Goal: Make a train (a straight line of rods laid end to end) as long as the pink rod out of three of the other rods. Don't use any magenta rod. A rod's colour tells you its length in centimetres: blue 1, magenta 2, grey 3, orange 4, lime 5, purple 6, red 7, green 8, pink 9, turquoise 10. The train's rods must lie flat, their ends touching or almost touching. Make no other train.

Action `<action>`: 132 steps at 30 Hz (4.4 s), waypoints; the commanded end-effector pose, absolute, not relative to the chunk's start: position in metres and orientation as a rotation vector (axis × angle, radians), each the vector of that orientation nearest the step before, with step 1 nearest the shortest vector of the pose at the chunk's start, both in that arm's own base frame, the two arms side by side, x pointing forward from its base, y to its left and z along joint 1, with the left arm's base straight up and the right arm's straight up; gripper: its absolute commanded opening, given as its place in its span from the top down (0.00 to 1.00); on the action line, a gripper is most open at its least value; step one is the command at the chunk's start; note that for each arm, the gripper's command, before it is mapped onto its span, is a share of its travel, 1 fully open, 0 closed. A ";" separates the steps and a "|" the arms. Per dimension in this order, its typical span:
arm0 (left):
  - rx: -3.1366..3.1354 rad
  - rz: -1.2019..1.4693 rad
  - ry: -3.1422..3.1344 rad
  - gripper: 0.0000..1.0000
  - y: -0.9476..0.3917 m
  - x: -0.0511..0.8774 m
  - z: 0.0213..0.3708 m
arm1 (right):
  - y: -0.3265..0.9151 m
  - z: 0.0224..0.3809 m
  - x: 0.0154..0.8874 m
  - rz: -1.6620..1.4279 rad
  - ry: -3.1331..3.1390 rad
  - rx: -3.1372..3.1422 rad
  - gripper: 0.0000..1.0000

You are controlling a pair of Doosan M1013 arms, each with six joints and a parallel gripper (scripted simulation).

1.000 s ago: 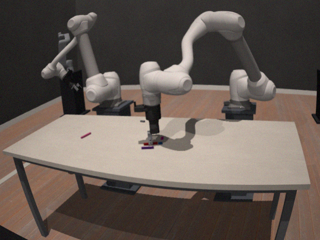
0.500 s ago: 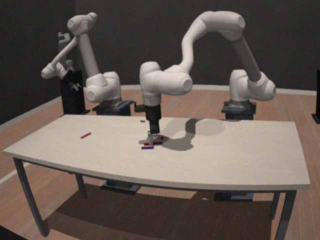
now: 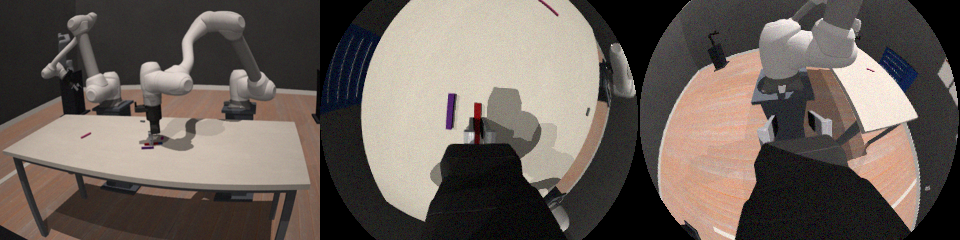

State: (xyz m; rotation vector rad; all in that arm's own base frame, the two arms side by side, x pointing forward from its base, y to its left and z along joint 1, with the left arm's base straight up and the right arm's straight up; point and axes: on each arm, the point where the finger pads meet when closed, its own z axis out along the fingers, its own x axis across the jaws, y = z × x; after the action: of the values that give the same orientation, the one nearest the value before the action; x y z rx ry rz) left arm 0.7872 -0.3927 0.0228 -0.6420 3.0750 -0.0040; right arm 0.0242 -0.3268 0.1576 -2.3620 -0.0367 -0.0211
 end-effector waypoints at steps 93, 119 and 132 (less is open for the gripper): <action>-0.642 0.001 3.071 0.00 -0.390 0.788 0.118 | -0.324 0.159 0.025 -0.038 -0.034 -2.356 0.00; -0.642 0.000 3.070 0.00 -0.389 0.787 0.204 | -0.324 0.159 0.025 -0.038 -0.034 -2.356 0.00; -0.642 -0.001 3.070 0.00 -0.390 0.788 0.204 | -0.324 0.159 0.025 -0.038 -0.034 -2.356 0.00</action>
State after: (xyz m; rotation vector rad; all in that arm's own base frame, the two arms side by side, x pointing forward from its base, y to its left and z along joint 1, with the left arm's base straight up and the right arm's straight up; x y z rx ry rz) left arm 0.7838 -0.3910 0.1969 -0.6423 3.0797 0.0015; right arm 0.0242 -0.3268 0.1576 -2.3620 -0.0367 -0.0211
